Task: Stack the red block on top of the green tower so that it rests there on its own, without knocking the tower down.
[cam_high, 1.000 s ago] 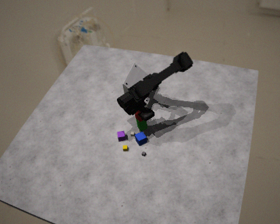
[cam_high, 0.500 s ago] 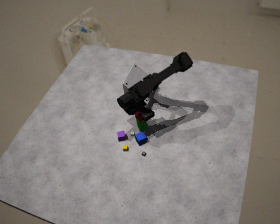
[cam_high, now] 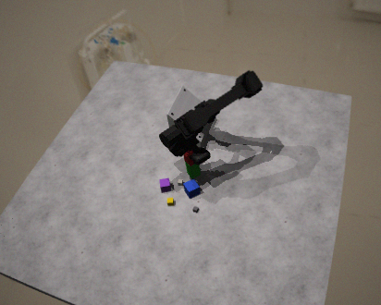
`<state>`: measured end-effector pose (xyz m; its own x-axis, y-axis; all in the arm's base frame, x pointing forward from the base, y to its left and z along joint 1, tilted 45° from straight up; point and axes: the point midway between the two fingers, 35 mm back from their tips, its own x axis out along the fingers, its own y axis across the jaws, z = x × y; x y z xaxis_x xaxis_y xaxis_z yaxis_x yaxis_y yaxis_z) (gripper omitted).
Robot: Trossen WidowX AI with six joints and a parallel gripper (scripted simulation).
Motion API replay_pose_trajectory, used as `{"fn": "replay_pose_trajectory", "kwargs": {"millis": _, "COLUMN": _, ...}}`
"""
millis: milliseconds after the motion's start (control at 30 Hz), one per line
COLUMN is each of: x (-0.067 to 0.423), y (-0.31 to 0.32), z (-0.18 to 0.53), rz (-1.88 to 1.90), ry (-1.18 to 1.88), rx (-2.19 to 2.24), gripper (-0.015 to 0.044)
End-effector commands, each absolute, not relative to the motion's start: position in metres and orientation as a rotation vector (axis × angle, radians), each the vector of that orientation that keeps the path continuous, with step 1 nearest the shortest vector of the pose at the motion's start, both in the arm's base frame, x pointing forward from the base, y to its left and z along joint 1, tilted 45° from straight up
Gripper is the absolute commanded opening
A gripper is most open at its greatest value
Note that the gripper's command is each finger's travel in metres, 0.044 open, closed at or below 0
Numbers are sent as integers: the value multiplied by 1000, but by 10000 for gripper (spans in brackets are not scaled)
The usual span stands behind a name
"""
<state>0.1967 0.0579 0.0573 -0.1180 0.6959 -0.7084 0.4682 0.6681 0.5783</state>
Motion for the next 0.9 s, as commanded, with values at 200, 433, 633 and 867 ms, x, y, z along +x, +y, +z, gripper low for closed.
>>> {"fn": "replay_pose_trajectory", "kwargs": {"millis": 200, "x": 197, "y": 58, "z": 57, "rz": 253, "ry": 1763, "rx": 935, "gripper": 440}}
{"fn": "replay_pose_trajectory", "kwargs": {"millis": 433, "x": 197, "y": 58, "z": 57, "rz": 253, "ry": 1763, "rx": 935, "gripper": 440}}
{"fn": "replay_pose_trajectory", "kwargs": {"millis": 633, "x": 197, "y": 58, "z": 57, "rz": 253, "ry": 1763, "rx": 935, "gripper": 440}}
{"fn": "replay_pose_trajectory", "kwargs": {"millis": 867, "x": 197, "y": 58, "z": 57, "rz": 253, "ry": 1763, "rx": 935, "gripper": 440}}
